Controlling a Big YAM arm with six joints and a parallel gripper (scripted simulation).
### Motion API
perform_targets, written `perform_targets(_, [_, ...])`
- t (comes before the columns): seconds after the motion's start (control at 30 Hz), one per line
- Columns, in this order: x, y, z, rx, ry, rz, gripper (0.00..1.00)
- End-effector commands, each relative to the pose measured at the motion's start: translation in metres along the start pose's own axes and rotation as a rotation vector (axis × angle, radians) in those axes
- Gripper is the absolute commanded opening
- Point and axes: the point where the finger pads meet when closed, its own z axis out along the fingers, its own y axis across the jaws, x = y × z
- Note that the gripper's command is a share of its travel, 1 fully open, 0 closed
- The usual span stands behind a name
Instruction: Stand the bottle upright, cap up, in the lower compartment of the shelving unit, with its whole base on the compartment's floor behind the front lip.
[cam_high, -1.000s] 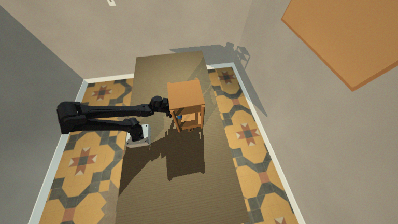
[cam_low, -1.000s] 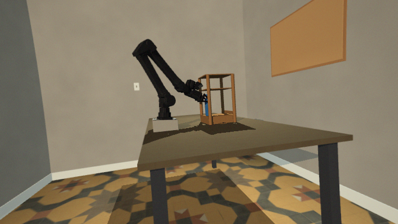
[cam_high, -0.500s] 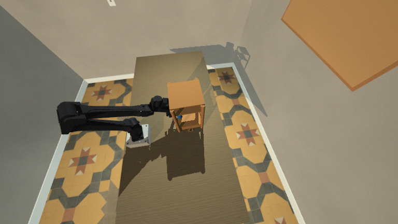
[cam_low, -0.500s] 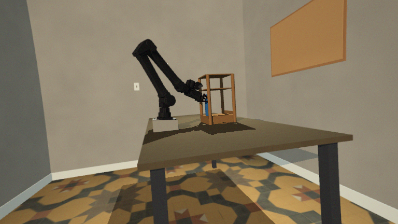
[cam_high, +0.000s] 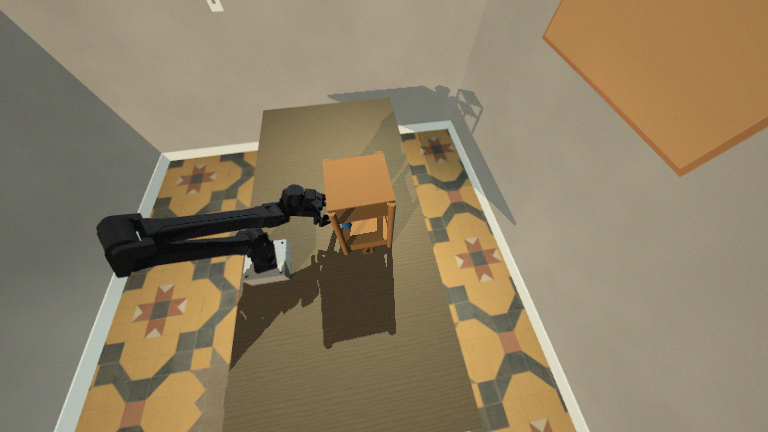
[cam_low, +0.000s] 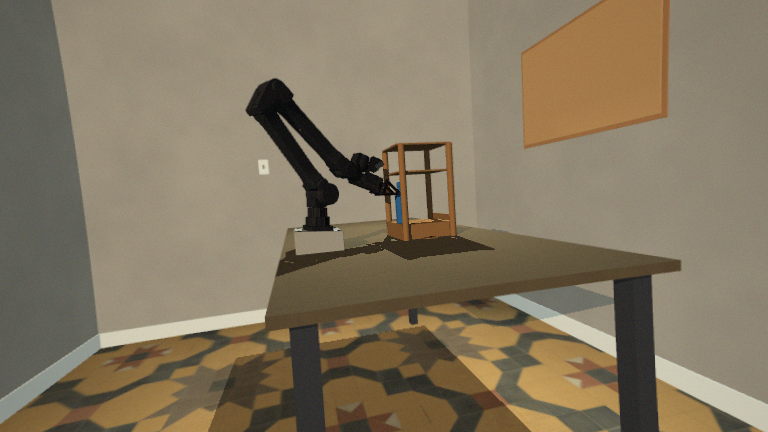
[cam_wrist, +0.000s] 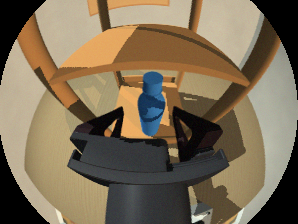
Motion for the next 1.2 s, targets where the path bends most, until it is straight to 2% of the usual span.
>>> perform_targets(0.0, [0.01,0.001,-0.01,-0.006,0.022,0.008,0.77])
perform_targets(0.53, [0.029,0.0,-0.05,-0.005,0.025,0.007,0.77])
perform_targets(1.17, [0.032,-0.002,-0.055,0.003,0.026,0.008,0.77])
